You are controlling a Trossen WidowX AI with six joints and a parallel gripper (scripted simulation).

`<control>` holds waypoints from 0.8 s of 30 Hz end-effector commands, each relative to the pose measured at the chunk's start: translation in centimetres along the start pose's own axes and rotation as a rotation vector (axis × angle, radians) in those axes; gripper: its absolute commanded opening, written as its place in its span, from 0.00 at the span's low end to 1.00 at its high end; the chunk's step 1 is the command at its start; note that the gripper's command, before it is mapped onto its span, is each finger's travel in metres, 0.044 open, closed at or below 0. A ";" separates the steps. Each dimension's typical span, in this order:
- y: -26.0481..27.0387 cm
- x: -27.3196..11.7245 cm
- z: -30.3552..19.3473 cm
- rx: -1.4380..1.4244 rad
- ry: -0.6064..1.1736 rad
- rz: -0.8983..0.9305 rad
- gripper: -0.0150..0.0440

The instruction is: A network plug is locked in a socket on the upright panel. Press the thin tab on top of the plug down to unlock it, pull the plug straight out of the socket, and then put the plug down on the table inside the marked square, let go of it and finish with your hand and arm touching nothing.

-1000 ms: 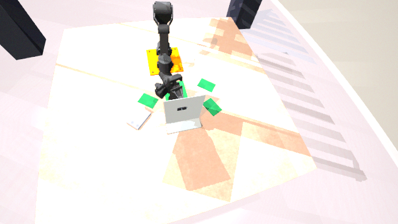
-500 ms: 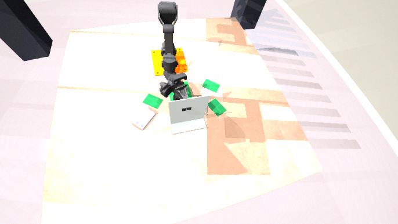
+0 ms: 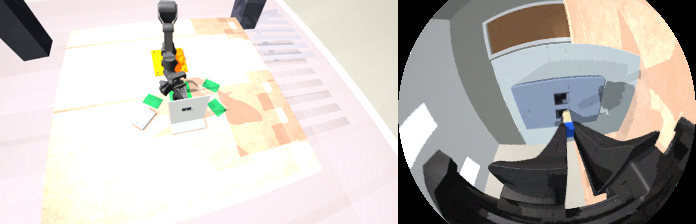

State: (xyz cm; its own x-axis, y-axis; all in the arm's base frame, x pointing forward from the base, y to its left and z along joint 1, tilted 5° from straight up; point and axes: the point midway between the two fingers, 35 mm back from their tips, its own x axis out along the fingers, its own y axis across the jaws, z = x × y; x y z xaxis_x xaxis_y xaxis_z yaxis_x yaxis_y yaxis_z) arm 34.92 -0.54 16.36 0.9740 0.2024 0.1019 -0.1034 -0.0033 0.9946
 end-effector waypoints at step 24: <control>-0.1 -1.8 -0.3 0.002 0.005 -0.003 0.25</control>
State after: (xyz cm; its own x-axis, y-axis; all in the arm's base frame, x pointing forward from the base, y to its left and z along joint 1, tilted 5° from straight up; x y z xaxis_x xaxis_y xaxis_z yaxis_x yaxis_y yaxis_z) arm 33.41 -0.68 16.15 0.9742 0.2025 0.0999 -0.1017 -0.0014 0.9948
